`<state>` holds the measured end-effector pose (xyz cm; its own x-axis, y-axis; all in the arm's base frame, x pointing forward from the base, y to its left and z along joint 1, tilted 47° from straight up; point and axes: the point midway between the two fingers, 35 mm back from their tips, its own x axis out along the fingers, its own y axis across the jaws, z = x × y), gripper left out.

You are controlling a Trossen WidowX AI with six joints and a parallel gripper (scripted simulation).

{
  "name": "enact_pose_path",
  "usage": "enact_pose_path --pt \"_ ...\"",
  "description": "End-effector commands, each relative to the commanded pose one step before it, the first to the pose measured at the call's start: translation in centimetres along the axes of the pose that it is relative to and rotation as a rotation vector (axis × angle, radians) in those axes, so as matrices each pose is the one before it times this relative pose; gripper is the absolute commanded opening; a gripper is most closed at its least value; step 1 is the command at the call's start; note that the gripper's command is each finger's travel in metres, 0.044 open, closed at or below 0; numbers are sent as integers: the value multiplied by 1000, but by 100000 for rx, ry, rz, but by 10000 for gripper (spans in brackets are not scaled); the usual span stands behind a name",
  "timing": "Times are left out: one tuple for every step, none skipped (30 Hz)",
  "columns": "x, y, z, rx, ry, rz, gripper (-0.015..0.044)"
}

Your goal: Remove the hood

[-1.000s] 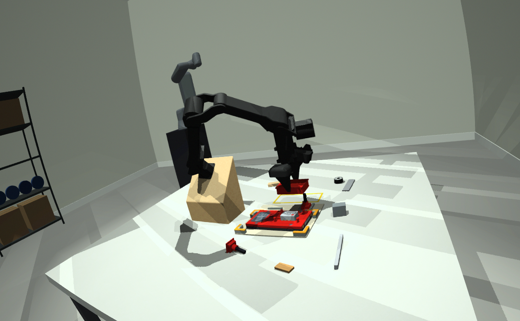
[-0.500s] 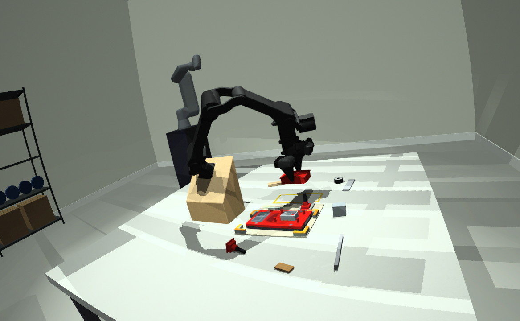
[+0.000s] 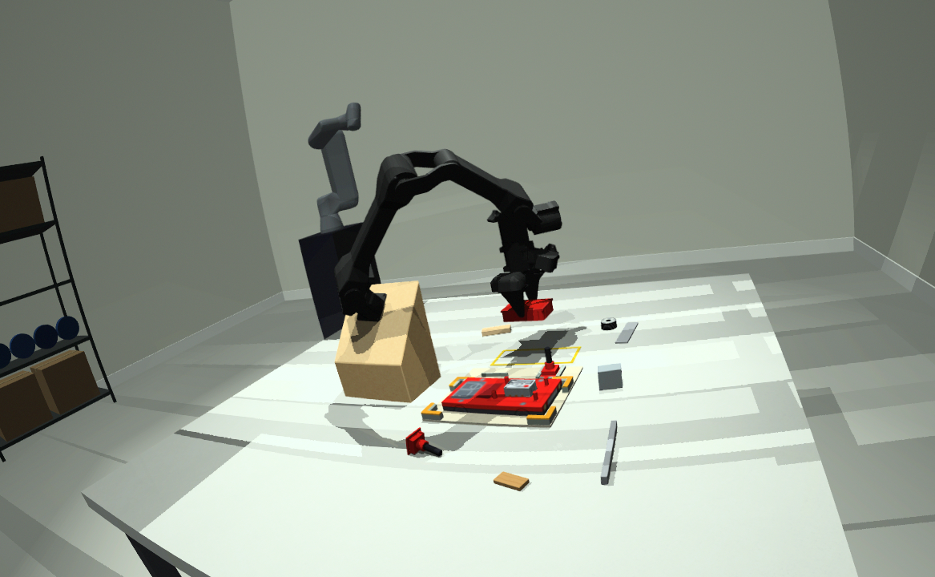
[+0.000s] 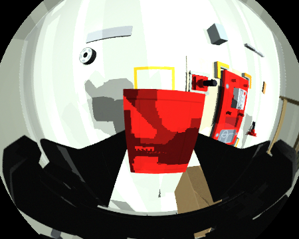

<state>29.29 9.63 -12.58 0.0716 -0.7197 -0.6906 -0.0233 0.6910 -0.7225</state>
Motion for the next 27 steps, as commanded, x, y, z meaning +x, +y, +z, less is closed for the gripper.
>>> enact_pose_path --pt "109 147 100 1271 248 319 0" --pt "64 3 7 -2 -2 6 0" --pt "74 4 7 -2 -2 6 0" --pt "77 4 7 -2 -2 6 0" --pt "78 4 7 -2 -2 6 0" --pt "78 4 7 -2 -2 6 0" --pt "78 4 7 -2 -2 6 0" --pt "78 3 7 -2 -2 6 0" --pt "78 3 7 -2 -2 5 0" --pt "78 3 6 -2 -2 5 0" --pt "78 3 6 -2 -2 5 0" --pt "78 3 6 -2 -2 5 0" --pt "78 3 6 -2 -2 5 0" --pt "78 3 6 -2 -2 4 0" --pt "78 3 6 -2 -2 4 0" --pt "78 2 5 -1 -2 4 0" --pt "78 2 5 -1 -2 4 0" --pt "78 2 5 -1 -2 3 0" --pt "78 2 5 -1 -2 3 0" --pt "78 2 5 -1 -2 3 0" --pt "78 2 5 -1 -2 3 0" --pt "78 2 4 -1 -2 3 0" --pt "78 2 4 -1 -1 2 0" --pt "78 2 4 -1 -1 2 0" --pt "78 1 4 -1 -1 2 0" --pt "78 1 4 -1 -1 2 0" --pt "78 1 4 -1 -1 1 0"
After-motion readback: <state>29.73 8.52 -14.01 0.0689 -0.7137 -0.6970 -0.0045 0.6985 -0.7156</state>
